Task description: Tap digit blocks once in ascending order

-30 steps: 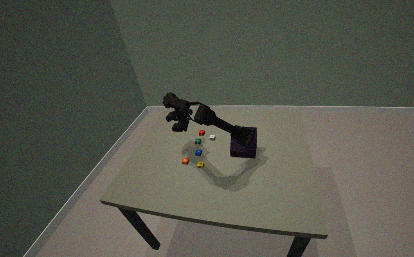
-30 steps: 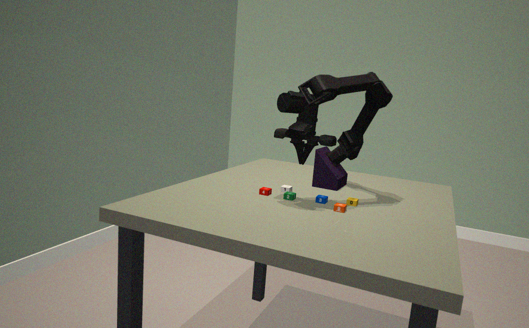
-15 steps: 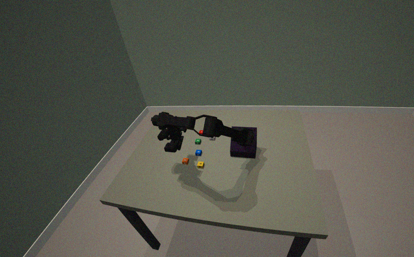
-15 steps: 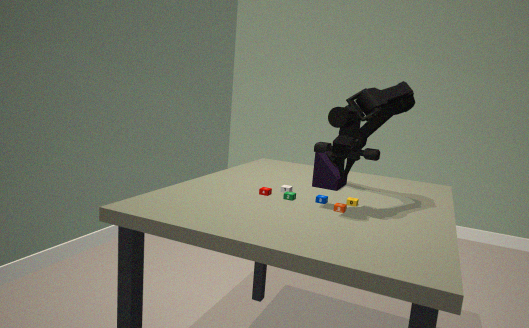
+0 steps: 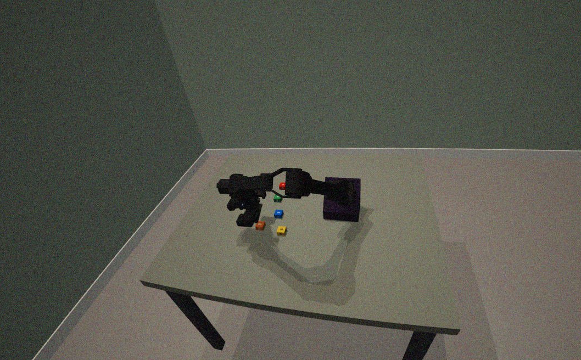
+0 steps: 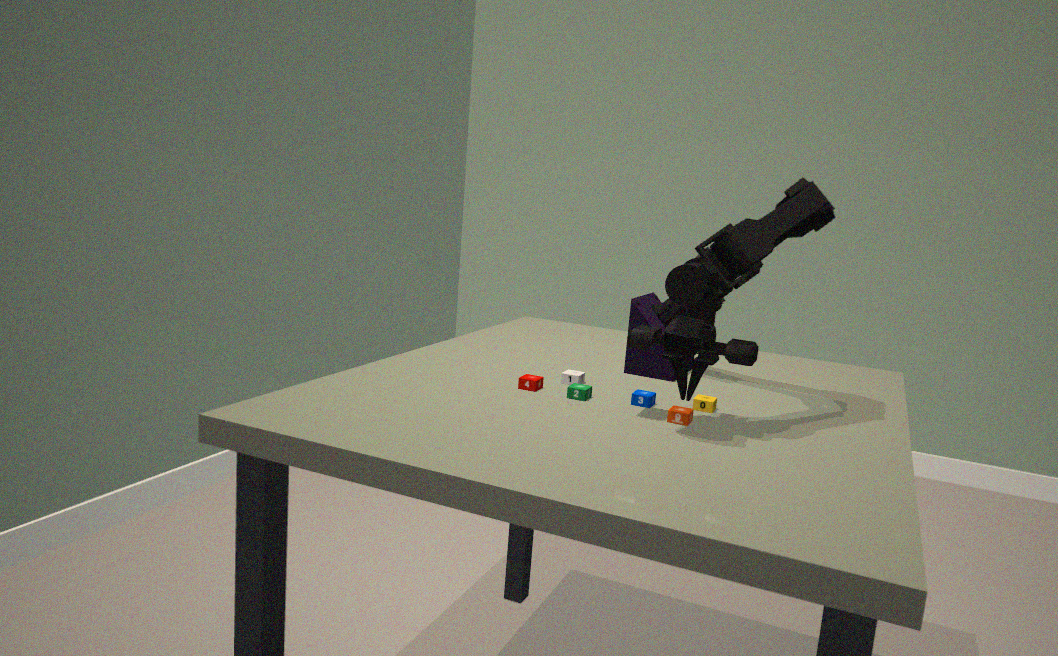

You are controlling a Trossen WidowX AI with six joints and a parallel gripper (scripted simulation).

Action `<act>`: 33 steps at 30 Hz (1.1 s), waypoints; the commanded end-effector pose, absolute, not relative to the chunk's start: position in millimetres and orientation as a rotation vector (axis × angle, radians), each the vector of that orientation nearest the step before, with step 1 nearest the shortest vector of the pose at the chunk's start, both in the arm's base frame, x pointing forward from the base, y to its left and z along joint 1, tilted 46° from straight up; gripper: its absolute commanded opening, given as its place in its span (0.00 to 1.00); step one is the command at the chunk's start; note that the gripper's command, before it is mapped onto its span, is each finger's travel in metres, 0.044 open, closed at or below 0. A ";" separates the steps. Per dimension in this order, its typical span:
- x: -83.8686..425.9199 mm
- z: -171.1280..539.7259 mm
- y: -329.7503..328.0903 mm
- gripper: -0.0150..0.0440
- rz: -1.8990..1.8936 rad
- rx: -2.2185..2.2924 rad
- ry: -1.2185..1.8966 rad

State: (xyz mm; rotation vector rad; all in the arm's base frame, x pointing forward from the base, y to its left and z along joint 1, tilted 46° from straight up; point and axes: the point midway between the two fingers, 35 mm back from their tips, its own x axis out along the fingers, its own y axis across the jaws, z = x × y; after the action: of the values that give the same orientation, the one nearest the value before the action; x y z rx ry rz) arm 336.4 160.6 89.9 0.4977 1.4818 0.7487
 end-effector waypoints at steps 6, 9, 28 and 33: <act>335.0 79.9 170.9 0.29 0.750 0.503 1.485; 334.5 76.7 174.3 0.29 0.750 0.503 1.484; 313.7 122.3 149.5 0.47 0.748 0.502 1.486; 259.7 170.2 137.4 0.69 0.747 0.503 1.489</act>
State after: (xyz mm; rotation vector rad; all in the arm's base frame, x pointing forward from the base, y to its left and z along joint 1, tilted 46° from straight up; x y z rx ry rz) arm 286.0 143.5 145.5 0.5052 1.5030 0.7420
